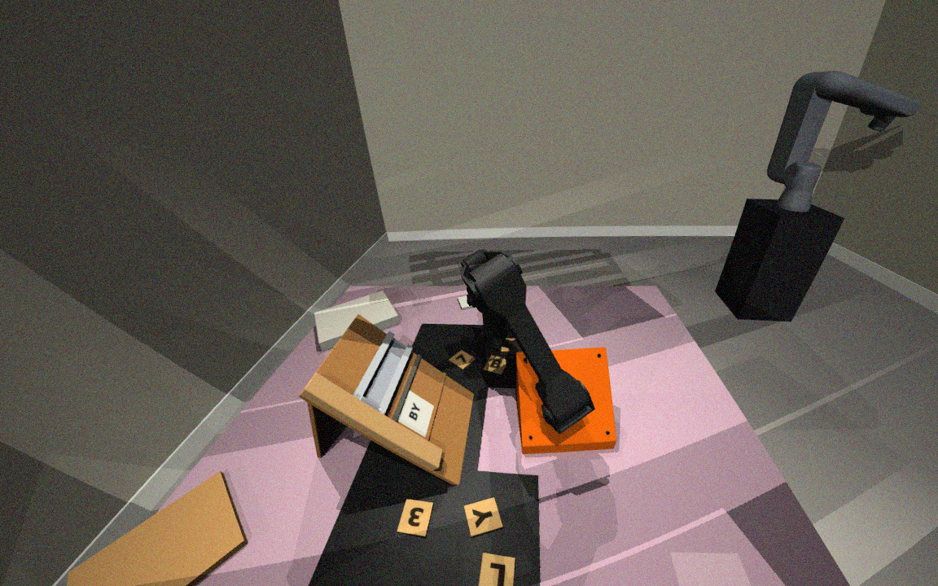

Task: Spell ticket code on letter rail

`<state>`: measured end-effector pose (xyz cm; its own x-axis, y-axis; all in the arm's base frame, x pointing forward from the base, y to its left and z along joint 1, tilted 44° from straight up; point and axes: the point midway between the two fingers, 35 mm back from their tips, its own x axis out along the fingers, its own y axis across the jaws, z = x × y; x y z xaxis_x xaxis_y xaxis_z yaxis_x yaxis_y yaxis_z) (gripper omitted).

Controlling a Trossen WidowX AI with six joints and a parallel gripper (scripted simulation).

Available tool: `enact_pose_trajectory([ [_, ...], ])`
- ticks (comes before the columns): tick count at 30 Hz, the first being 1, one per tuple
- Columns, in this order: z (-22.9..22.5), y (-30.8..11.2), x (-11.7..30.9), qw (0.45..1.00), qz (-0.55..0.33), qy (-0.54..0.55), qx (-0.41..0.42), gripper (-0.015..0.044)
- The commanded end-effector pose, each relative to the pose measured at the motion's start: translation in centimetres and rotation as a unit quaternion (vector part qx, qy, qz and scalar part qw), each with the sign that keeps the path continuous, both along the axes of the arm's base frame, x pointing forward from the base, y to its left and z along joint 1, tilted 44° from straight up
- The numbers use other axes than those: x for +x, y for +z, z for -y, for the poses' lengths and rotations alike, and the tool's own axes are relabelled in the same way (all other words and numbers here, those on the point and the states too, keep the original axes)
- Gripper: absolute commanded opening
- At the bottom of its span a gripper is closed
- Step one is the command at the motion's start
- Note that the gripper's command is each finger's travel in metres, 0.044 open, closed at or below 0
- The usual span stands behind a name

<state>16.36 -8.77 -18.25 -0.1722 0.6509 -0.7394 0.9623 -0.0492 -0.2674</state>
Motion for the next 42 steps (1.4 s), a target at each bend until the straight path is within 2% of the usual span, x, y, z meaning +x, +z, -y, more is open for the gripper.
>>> enact_pose_trajectory([
  [1, -0.17, -0.06, -0.03, 1.000, -0.002, -0.003, 0.002, 0.0340],
  [30, -0.20, -0.09, -0.04, 1.000, -0.002, -0.003, 0.002, 0.0340],
  [31, -0.20, -0.09, -0.04, 1.000, -0.002, -0.003, 0.002, 0.0314],
  [42, -0.20, -0.09, -0.06, 1.000, -0.002, -0.003, 0.002, 0.0240],
])
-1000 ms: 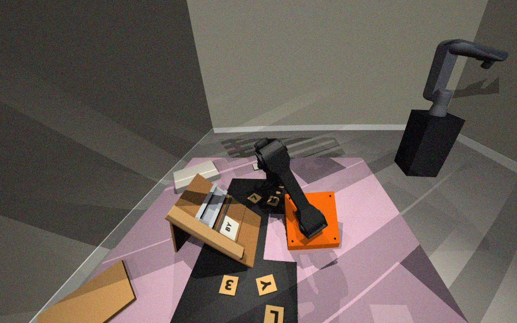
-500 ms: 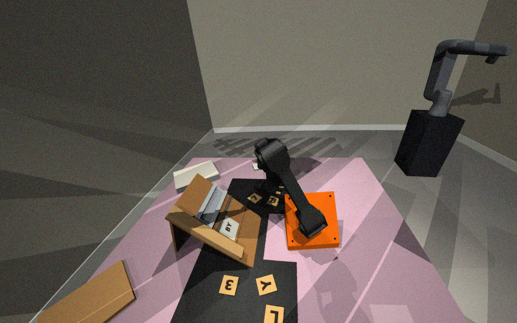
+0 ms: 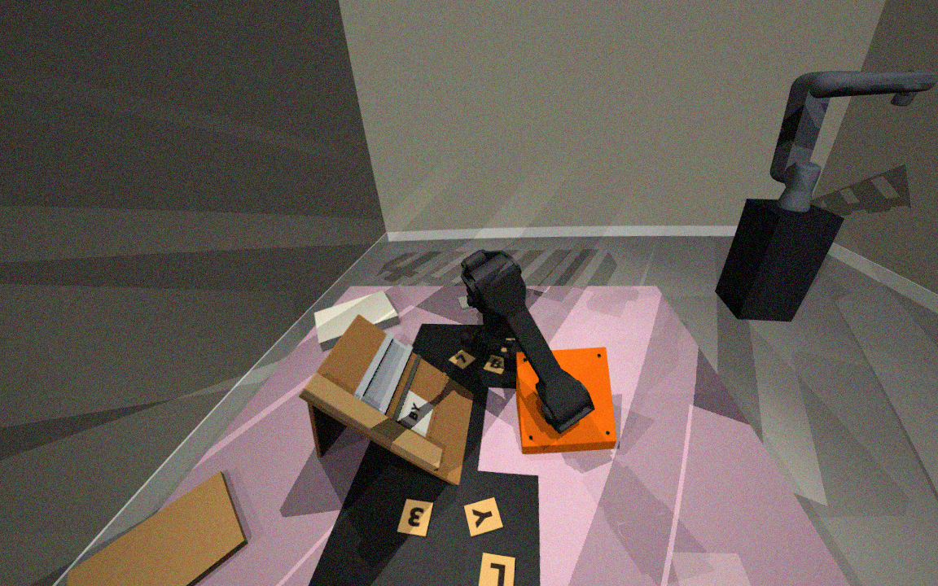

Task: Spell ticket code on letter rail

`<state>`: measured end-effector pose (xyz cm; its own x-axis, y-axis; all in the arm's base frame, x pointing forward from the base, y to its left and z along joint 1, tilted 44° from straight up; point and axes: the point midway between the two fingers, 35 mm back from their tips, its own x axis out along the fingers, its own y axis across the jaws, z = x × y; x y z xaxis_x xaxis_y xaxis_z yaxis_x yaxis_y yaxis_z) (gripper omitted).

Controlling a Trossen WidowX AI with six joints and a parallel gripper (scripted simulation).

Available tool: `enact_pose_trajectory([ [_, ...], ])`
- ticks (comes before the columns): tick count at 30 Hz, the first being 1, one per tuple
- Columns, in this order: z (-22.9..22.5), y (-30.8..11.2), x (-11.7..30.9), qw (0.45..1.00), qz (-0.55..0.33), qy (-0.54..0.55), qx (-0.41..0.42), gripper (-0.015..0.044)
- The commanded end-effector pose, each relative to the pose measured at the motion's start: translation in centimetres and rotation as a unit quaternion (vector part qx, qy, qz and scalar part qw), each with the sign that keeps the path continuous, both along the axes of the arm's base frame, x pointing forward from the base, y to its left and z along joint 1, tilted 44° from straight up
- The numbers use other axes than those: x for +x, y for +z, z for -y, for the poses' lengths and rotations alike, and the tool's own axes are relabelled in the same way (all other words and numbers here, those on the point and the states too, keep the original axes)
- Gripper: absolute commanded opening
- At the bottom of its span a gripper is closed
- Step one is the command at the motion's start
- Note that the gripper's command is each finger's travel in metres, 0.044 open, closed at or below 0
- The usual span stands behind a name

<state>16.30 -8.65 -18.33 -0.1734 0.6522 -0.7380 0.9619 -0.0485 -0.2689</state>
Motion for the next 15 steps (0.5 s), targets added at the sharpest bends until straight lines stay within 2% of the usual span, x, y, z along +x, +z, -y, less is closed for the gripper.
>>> enact_pose_trajectory([
  [1, -0.09, -0.01, -0.01, 1.000, -0.001, -0.003, 0.001, 0.0234],
  [10, 0.49, 0.56, 0.11, 1.000, -0.001, -0.003, 0.001, 0.0000],
  [15, 0.70, 0.84, 0.21, 1.000, -0.001, -0.003, 0.001, 0.0000],
])
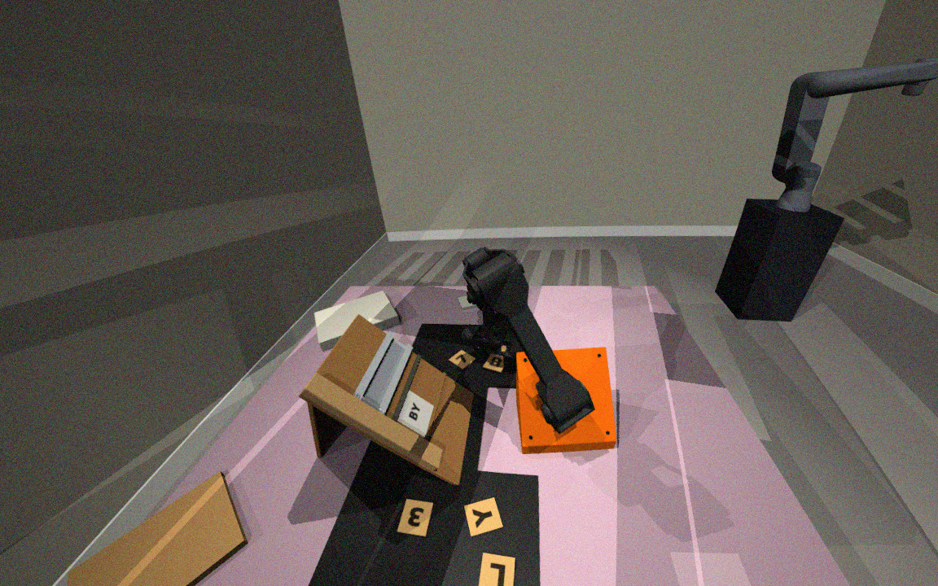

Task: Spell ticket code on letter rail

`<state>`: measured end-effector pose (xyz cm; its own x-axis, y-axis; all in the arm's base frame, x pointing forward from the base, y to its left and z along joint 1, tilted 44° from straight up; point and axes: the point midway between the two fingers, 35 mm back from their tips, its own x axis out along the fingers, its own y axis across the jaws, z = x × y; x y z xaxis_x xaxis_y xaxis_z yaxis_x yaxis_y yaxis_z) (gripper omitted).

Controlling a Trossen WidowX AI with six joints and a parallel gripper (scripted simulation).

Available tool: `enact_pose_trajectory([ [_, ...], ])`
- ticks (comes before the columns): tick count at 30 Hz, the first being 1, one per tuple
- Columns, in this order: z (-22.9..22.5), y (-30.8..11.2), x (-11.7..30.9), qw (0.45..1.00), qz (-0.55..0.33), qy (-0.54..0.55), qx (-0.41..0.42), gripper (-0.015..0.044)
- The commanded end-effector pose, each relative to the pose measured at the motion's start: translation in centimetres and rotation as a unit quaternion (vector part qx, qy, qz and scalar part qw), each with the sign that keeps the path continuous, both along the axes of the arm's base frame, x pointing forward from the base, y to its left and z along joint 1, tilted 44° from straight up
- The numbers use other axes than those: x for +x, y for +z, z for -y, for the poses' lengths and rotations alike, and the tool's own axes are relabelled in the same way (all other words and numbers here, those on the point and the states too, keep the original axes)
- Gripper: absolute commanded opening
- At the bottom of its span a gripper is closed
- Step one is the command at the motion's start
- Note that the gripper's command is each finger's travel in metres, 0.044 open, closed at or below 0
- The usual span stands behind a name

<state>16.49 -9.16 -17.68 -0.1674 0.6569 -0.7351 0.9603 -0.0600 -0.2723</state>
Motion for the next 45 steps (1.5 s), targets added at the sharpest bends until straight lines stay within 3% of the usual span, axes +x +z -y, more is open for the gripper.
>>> enact_pose_trajectory([
  [1, 0.2, 0.2, 0.1, 1.000, 0.001, 0.003, -0.001, 0.0000],
  [28, 1.2, 1.5, 0.6, 1.000, 0.002, 0.001, 0.000, 0.0000],
  [45, 3.1, 2.2, 6.8, 0.966, 0.236, 0.105, -0.020, 0.0000],
])
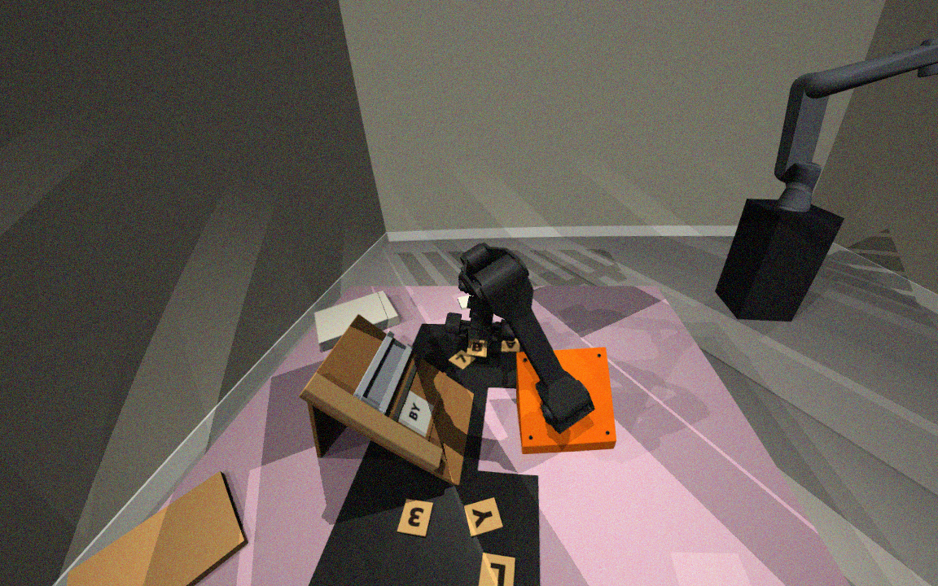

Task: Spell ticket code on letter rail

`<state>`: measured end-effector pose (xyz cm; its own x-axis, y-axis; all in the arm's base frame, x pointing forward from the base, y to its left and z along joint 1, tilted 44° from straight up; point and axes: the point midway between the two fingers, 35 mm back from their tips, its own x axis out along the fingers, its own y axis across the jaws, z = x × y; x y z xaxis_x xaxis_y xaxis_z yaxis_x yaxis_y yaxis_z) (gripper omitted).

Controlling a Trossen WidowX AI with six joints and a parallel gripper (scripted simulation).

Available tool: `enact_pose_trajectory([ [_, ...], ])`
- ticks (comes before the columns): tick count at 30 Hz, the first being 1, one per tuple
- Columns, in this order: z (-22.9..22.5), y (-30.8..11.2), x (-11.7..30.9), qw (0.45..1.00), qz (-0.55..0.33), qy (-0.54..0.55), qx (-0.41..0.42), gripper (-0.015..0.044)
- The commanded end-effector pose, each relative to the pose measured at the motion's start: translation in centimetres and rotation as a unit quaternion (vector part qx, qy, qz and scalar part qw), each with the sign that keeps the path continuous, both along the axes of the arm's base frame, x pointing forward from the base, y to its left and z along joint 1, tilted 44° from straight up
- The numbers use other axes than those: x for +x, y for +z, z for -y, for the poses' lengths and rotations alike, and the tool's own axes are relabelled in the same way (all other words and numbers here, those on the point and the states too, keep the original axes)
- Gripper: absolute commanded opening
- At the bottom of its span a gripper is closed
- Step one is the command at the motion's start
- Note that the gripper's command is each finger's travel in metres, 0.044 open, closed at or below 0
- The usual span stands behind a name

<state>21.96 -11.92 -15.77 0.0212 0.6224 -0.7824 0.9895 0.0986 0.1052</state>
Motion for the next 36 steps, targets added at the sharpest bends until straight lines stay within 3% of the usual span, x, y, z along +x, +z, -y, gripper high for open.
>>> enact_pose_trajectory([
  [1, 0.4, 0.4, 1.7, 0.997, 0.063, 0.031, -0.009, 0.0000],
  [18, 1.9, 2.8, 7.9, 0.939, 0.300, 0.156, -0.057, 0.0000],
  [36, 2.8, 7.0, 13.8, 0.794, 0.519, 0.289, -0.131, 0.0000],
])
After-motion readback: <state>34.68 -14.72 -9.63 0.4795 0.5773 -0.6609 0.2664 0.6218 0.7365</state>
